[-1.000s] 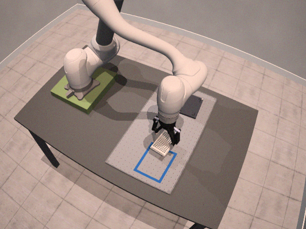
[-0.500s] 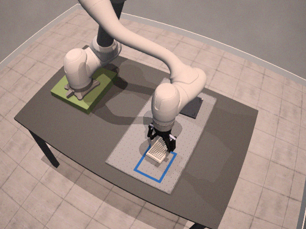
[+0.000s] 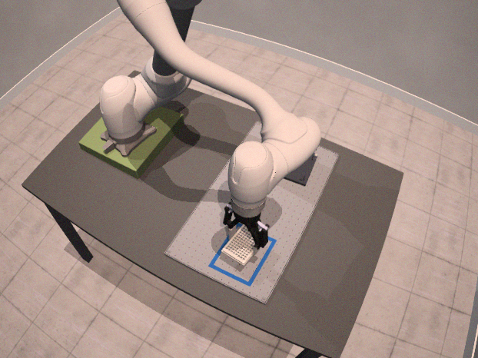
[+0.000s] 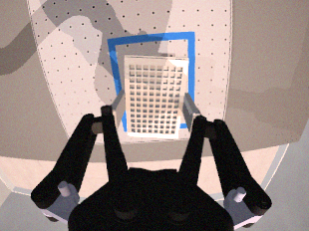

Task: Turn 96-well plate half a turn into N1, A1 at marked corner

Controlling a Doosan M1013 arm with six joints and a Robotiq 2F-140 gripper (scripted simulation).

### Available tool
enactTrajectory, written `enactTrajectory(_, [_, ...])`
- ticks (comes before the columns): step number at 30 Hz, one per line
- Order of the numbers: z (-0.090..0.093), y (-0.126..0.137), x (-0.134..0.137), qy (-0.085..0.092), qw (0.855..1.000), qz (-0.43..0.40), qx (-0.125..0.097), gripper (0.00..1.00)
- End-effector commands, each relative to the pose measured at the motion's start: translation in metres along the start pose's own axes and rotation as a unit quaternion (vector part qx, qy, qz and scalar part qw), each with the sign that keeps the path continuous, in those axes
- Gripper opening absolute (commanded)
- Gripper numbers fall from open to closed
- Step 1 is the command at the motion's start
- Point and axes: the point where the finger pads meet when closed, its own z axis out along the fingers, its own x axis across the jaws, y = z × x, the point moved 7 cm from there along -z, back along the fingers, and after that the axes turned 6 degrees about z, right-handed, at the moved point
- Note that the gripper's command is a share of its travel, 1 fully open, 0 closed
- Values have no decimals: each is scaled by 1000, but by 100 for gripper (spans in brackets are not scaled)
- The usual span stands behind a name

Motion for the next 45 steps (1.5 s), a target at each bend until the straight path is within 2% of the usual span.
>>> enactTrajectory(1, [0, 2, 1, 0, 1000, 0, 0, 0])
enactTrajectory(7, [0, 2, 1, 0, 995, 97, 0, 0])
enactTrajectory(45, [1, 2, 1, 0, 995, 97, 0, 0])
